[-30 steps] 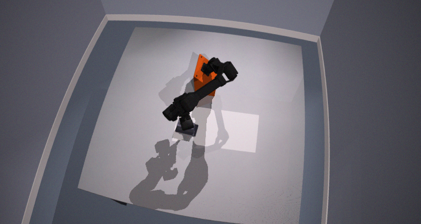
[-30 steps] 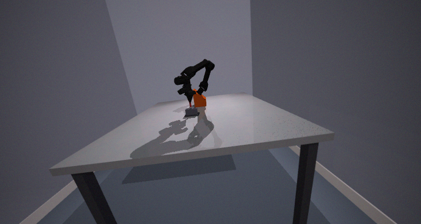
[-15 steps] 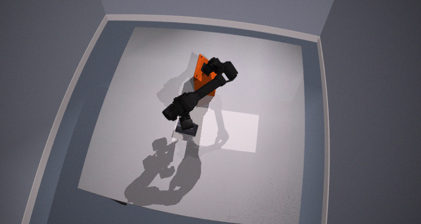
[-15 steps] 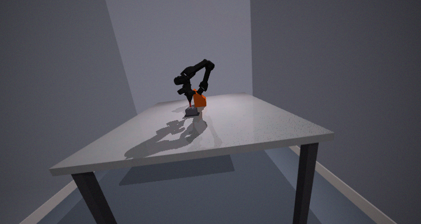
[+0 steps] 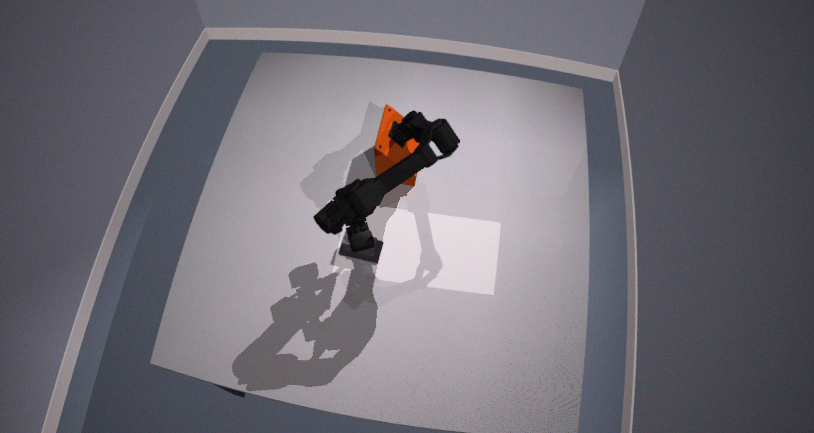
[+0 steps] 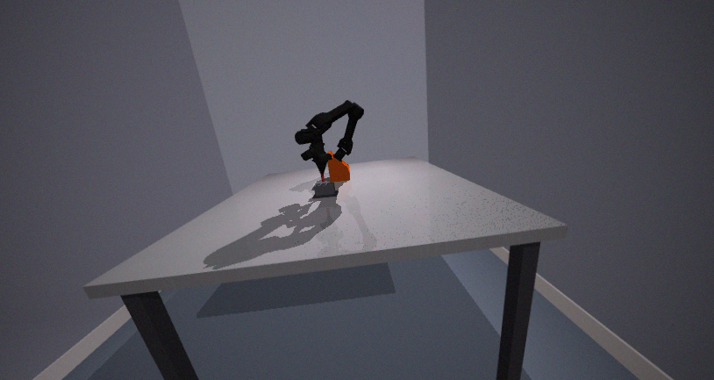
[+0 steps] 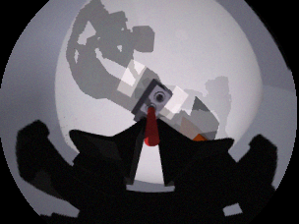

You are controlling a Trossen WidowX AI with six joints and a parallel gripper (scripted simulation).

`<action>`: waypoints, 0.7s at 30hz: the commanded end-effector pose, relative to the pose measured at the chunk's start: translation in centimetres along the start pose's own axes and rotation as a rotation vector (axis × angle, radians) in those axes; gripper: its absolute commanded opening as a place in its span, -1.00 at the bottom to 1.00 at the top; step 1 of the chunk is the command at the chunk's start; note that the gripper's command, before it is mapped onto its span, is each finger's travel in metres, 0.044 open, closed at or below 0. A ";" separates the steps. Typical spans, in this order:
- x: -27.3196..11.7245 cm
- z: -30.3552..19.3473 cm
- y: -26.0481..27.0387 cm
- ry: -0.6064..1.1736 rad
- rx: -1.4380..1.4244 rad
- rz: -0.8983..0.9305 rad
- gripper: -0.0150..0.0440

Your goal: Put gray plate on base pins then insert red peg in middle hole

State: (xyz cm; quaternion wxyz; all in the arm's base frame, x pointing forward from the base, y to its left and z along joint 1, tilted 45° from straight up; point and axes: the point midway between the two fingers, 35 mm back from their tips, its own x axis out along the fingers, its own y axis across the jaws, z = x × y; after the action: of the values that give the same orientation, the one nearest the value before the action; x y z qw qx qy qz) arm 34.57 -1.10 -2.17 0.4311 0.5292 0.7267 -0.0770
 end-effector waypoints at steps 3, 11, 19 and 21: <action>0.1 0.0 0.0 -0.002 -0.002 0.000 -0.49; 1.3 0.0 -0.1 -0.002 -0.005 -0.002 -0.49; 1.6 -0.1 0.0 -0.002 -0.008 -0.004 -0.49; 1.4 -0.1 0.0 -0.002 -0.011 -0.005 -0.49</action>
State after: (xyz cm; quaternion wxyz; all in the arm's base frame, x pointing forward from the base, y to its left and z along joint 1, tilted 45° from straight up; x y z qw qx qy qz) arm 34.38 -0.01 -3.21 0.4342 0.5249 0.7283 -0.0748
